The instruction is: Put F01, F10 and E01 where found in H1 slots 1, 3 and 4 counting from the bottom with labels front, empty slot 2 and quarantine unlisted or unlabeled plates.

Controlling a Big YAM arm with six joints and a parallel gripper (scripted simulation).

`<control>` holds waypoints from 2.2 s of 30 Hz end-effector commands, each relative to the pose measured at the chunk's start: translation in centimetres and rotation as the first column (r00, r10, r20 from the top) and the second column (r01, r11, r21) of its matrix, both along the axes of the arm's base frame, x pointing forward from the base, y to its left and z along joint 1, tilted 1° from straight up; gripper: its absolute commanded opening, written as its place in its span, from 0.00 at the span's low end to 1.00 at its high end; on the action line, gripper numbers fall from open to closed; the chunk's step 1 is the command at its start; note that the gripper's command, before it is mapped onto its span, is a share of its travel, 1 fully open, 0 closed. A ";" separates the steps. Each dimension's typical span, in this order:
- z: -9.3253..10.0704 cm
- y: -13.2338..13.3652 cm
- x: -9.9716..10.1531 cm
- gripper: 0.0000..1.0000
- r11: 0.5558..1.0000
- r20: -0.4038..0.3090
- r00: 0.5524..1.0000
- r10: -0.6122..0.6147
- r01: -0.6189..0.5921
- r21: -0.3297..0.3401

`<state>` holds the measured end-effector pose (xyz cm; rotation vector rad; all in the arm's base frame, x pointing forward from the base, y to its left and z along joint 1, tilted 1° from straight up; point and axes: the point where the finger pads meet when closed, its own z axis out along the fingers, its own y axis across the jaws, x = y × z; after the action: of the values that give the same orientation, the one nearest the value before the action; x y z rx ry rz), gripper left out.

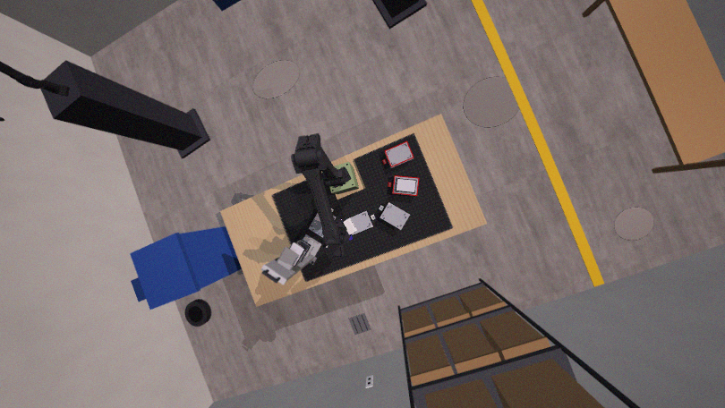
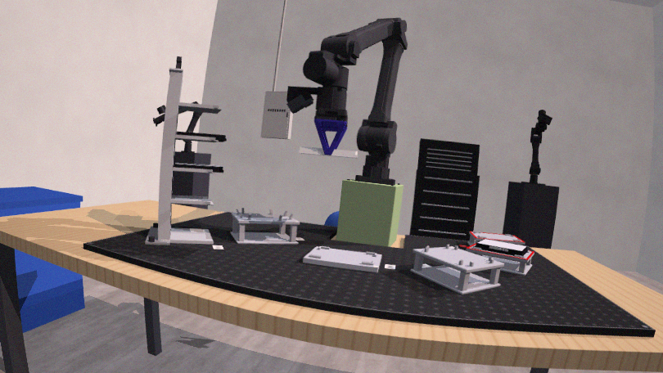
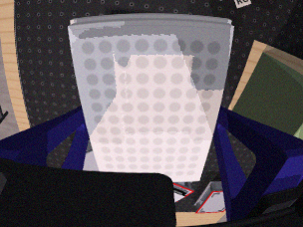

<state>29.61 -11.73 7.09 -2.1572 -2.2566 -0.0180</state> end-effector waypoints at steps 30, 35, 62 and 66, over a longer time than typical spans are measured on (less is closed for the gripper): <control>1.9 -11.0 -1.7 0.86 0.946 0.050 0.946 0.321 -0.318 -0.062; 2.2 -11.9 -2.3 0.86 0.946 0.052 0.945 0.321 -0.318 -0.070; 1.8 -18.5 -8.4 0.86 0.884 0.025 0.885 0.465 -0.462 -0.072; 1.7 -19.0 -8.9 0.86 0.884 0.024 0.885 0.465 -0.462 -0.072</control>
<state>19.23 -27.88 6.74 -1.6005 -2.6843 -0.0381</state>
